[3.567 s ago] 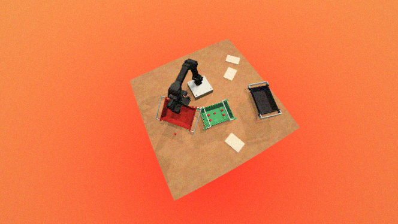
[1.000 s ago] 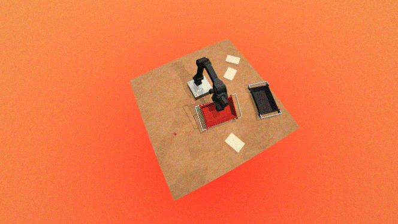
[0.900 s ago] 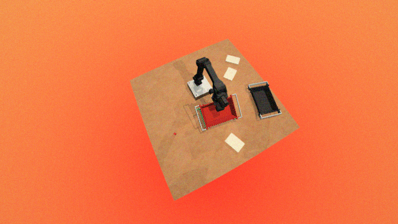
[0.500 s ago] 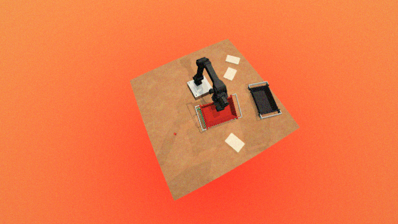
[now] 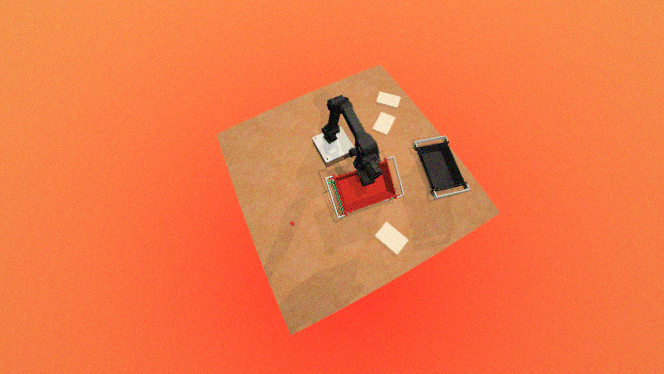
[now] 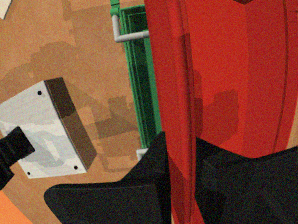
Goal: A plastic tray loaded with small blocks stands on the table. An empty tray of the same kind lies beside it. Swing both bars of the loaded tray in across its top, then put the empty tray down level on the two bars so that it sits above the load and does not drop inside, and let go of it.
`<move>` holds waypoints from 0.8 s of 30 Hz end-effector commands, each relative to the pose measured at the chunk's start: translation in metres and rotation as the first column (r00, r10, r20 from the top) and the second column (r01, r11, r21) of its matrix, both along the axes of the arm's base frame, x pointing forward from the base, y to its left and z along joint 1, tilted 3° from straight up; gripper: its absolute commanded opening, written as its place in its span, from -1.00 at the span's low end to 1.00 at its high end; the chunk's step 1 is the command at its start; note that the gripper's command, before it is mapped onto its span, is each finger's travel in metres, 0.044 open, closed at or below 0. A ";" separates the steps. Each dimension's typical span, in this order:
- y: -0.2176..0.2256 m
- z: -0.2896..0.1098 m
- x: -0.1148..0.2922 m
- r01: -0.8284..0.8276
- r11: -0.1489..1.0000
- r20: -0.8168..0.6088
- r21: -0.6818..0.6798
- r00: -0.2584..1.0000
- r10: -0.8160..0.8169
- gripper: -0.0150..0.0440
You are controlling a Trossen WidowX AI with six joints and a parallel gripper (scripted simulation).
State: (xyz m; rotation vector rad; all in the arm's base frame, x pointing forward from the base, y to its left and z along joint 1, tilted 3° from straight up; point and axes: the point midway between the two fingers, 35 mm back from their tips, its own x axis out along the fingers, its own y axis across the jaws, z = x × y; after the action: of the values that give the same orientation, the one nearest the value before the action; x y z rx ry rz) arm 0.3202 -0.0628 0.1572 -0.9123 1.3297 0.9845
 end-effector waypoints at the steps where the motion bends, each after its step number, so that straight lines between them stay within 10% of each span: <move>1: 0.000 0.006 0.001 0.007 1.000 0.026 -0.008 1.000 -0.006 -0.49; 24: 0.000 -0.010 0.002 0.007 1.000 0.026 -0.007 1.000 -0.006 -0.49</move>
State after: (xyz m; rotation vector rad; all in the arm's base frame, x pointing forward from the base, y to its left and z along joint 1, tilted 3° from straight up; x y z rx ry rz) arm 0.3199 -0.0620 0.1450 -0.9106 1.3318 0.9863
